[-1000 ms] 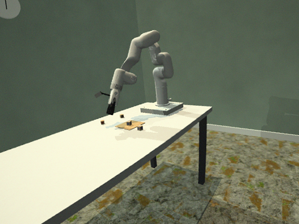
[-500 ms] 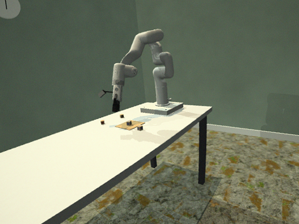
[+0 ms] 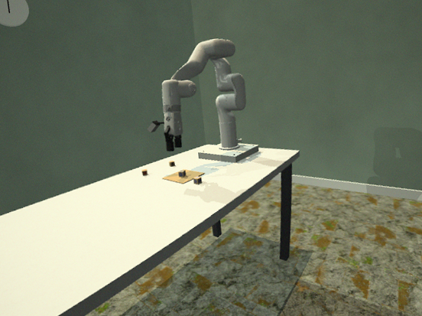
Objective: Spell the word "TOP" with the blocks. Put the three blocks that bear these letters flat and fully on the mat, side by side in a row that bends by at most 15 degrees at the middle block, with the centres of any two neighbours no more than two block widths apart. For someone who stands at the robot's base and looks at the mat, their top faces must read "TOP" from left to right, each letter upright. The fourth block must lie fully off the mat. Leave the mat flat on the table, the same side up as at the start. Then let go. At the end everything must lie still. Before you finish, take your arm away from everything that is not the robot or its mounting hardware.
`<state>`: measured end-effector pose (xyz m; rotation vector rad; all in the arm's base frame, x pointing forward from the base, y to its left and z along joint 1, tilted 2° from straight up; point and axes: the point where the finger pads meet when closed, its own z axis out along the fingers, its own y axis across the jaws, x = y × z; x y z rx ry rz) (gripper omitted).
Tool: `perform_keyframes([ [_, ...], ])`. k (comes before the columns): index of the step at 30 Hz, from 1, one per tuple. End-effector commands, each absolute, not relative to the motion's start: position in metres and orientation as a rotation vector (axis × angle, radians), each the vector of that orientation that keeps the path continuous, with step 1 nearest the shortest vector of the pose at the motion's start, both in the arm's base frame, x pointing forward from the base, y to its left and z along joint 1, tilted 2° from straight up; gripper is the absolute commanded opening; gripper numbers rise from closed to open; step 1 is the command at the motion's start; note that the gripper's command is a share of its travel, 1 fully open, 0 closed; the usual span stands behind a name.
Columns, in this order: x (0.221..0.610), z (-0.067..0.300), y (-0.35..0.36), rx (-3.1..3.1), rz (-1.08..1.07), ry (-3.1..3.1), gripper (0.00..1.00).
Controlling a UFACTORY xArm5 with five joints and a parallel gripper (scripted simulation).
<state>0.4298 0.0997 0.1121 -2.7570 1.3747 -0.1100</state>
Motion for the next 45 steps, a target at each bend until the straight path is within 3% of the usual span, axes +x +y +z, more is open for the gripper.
perform_keyframes([
  [1,0.415,0.125,0.107,-2.728,-0.030,1.521,1.00],
  [25,0.413,0.125,0.108,-2.694,-0.020,1.590,1.00],
  [45,0.414,0.109,0.108,-2.178,-0.014,2.242,1.00],
])
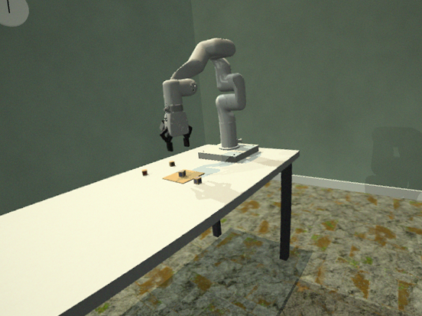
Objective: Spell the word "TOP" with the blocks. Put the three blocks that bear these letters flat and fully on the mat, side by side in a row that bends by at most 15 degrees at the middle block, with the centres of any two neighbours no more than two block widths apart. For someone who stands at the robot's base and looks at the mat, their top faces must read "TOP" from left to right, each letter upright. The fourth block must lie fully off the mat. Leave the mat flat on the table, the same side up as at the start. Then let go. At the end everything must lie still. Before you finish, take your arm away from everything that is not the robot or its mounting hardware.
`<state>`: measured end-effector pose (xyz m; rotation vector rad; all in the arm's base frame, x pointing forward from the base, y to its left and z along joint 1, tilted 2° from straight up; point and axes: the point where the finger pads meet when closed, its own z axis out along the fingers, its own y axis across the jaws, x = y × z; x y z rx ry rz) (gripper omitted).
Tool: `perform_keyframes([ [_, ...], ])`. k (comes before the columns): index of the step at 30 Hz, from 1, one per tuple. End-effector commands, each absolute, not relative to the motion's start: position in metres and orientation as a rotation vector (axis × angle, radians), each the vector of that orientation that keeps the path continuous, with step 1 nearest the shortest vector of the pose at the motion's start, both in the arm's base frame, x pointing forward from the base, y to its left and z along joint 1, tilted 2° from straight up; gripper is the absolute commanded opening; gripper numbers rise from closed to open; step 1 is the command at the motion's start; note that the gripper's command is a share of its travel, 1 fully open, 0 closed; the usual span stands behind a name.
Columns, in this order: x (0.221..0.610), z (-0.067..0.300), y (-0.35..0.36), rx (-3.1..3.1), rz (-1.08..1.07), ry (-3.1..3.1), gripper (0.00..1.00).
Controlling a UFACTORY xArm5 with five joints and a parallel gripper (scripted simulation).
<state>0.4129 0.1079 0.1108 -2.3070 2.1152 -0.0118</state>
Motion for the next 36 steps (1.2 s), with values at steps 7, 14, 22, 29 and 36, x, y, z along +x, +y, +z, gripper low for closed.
perform_keyframes([
  [7,0.415,0.103,0.108,-1.966,-0.012,2.429,1.00],
  [14,0.415,0.099,0.108,-1.804,-0.010,2.552,1.00],
  [22,0.415,0.091,0.108,-1.476,-0.006,2.754,1.00],
  [29,0.415,0.086,0.108,-1.220,-0.004,2.876,1.00],
  [36,0.415,0.081,0.108,-0.981,-0.002,2.966,1.00],
])
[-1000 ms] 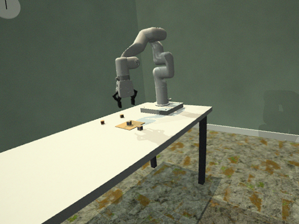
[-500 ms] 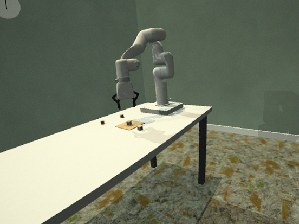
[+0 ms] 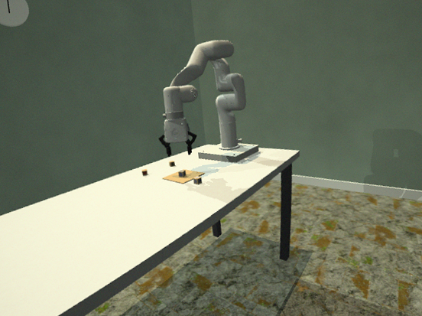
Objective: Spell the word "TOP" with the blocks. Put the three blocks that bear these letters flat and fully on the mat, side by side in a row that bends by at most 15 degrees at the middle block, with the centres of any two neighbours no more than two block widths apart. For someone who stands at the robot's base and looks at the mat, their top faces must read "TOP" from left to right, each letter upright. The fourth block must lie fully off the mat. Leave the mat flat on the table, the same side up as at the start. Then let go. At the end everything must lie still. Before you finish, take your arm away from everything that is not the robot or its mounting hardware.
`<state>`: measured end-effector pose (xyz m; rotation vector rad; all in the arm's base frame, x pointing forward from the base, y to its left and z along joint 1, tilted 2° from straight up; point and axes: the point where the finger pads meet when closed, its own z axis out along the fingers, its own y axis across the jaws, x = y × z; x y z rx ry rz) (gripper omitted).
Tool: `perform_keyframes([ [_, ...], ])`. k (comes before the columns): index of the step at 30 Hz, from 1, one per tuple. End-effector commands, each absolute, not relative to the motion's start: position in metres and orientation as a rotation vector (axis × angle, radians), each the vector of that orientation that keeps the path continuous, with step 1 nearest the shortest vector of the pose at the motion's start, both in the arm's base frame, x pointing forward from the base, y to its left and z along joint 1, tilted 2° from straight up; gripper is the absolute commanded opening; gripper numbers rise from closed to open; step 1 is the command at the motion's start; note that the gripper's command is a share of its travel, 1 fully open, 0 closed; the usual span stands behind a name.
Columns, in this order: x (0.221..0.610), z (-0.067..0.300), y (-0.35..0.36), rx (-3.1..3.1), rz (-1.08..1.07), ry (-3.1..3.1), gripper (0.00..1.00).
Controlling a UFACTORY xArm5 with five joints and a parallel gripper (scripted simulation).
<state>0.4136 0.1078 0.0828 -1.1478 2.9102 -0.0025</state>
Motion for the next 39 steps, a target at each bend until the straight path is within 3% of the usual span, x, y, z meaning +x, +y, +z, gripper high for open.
perform_keyframes([
  [1,0.4147,0.0798,0.1080,-0.941,-0.001,2.979,1.00],
  [8,0.4146,0.0777,0.1080,-0.836,0.000,3.010,1.00],
  [9,0.4146,0.0777,0.1080,-0.836,0.000,3.010,0.63],
  [39,0.4146,0.0777,0.1080,-0.836,0.000,3.010,0.63],
])
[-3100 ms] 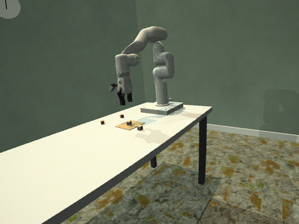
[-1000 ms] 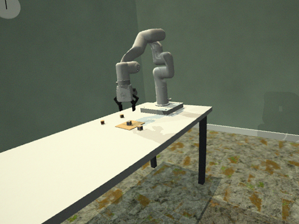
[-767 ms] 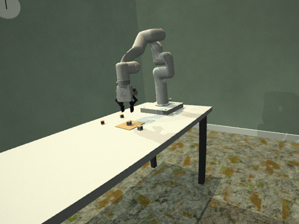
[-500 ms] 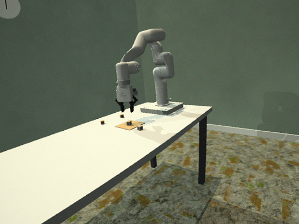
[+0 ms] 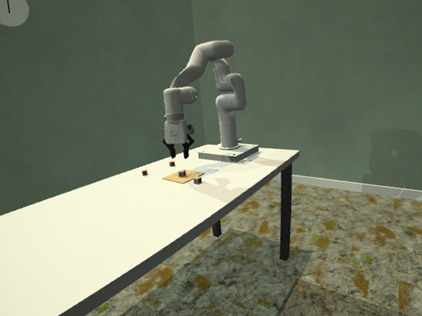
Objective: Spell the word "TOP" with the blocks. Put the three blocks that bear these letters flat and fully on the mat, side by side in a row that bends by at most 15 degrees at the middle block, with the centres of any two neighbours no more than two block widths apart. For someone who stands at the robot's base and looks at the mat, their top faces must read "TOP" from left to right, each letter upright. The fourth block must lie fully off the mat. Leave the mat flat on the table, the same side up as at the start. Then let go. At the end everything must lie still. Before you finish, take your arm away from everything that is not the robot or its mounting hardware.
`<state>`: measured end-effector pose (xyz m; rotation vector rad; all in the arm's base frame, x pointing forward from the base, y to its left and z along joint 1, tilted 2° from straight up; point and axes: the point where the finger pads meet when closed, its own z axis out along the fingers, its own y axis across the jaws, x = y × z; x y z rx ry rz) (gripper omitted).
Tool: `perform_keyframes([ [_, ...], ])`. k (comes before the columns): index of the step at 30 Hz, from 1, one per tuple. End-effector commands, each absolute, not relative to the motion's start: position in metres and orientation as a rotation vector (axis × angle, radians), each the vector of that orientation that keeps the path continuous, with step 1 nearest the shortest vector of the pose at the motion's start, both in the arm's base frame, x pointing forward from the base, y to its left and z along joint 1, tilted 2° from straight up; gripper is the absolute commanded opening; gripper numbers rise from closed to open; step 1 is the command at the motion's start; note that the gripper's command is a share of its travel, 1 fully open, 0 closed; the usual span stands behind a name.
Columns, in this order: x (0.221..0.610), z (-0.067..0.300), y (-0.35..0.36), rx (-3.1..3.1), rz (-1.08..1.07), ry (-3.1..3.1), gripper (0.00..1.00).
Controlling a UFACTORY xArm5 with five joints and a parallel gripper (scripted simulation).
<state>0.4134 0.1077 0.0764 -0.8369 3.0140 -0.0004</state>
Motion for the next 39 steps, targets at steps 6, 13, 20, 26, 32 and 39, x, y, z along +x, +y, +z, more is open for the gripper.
perform_keyframes([
  [6,0.415,0.078,0.108,-0.836,0.000,3.010,0.63],
  [13,0.415,0.077,0.108,-0.836,0.000,3.010,0.63],
  [20,0.415,0.073,0.109,-0.835,0.000,3.010,0.63],
  [26,0.414,0.069,0.109,-0.835,0.000,3.009,0.63],
  [32,0.414,0.060,0.109,-0.835,0.000,3.009,0.63],
  [39,0.415,0.049,0.110,-0.835,0.000,3.009,0.63],
])
